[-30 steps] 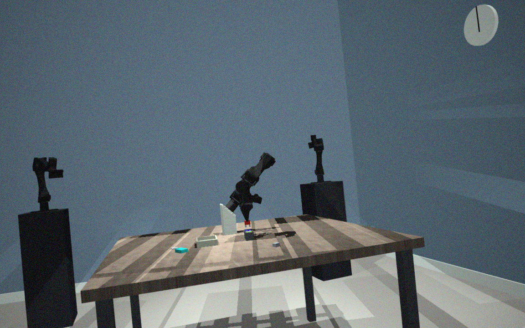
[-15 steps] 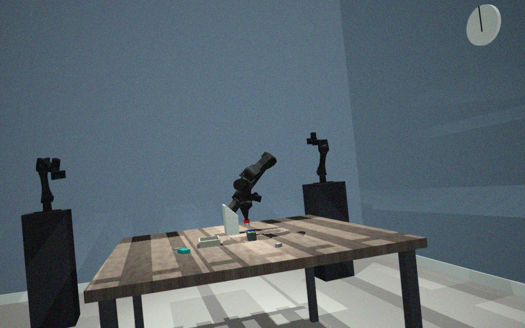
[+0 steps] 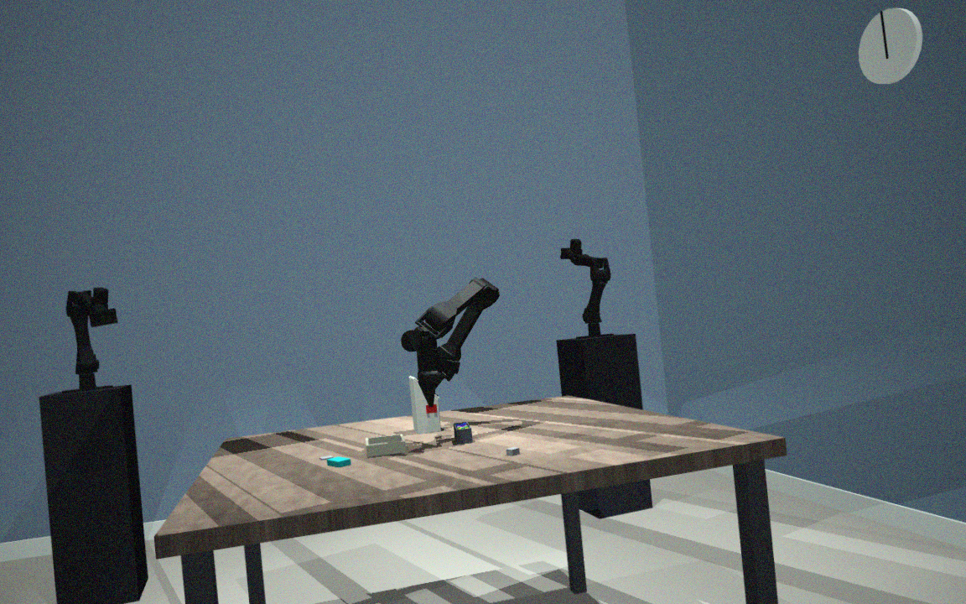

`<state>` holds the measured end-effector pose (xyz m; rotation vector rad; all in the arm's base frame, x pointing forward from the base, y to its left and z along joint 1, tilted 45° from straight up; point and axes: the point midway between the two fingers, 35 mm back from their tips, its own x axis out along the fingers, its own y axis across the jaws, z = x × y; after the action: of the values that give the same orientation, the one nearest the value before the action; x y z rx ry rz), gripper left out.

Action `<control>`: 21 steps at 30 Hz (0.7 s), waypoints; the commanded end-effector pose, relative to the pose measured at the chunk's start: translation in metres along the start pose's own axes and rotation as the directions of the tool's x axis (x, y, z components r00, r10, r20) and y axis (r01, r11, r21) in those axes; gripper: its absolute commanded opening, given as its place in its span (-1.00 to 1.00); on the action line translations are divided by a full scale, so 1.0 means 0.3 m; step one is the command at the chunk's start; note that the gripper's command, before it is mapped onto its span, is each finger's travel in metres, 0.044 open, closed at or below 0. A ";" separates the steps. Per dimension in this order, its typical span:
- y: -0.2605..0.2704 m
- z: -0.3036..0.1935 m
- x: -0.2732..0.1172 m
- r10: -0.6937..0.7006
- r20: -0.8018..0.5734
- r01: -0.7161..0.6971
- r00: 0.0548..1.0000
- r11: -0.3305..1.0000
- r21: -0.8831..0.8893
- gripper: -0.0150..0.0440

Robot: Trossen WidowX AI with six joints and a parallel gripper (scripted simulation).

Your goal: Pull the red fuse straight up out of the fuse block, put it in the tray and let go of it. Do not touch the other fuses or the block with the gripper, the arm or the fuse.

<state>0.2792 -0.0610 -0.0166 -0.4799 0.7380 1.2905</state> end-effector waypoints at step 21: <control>-0.054 -0.405 0.023 0.003 0.005 -0.003 1.000 1.000 -0.008 -0.49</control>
<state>0.2726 -0.1344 -0.0942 -0.4787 0.7323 1.2951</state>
